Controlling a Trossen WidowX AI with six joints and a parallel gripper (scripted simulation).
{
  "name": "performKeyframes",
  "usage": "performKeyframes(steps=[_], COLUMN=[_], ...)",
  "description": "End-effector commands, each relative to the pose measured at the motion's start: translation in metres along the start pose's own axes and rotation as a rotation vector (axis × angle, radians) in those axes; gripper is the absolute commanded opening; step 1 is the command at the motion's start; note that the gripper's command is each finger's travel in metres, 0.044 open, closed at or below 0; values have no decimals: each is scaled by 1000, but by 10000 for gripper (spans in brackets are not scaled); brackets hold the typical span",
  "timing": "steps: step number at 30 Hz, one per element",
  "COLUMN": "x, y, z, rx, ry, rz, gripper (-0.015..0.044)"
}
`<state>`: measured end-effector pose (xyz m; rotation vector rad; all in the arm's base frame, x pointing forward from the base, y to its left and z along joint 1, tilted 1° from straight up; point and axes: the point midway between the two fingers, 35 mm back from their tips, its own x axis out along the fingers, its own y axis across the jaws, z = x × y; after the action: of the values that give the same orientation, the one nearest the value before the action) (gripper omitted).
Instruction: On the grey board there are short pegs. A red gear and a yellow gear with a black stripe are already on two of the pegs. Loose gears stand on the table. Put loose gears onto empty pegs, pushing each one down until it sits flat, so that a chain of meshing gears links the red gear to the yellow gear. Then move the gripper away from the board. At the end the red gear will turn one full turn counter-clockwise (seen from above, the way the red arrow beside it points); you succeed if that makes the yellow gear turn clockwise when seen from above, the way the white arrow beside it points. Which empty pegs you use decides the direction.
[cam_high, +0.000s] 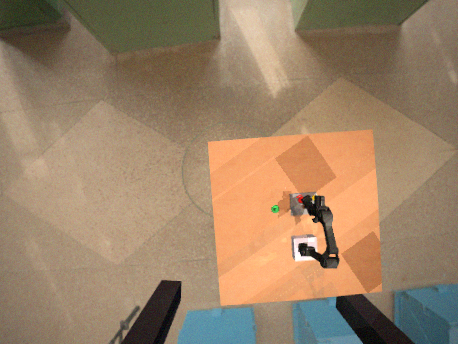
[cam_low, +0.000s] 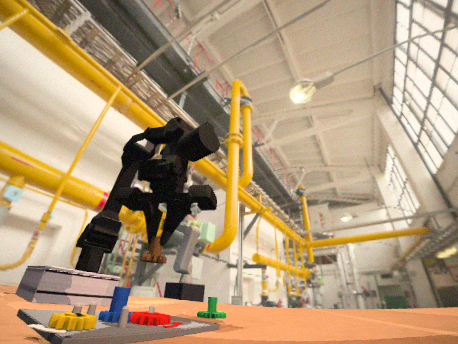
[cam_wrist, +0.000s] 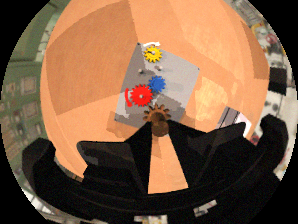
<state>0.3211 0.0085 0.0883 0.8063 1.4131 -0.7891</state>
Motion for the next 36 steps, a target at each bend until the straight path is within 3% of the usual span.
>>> performKeyframes(steps=[1, 36], x=[3, 30], y=[-1, -23], z=[8, 82], rx=[1, -34], ry=[-4, -10], rz=[2, 4], gripper=[0, 0])
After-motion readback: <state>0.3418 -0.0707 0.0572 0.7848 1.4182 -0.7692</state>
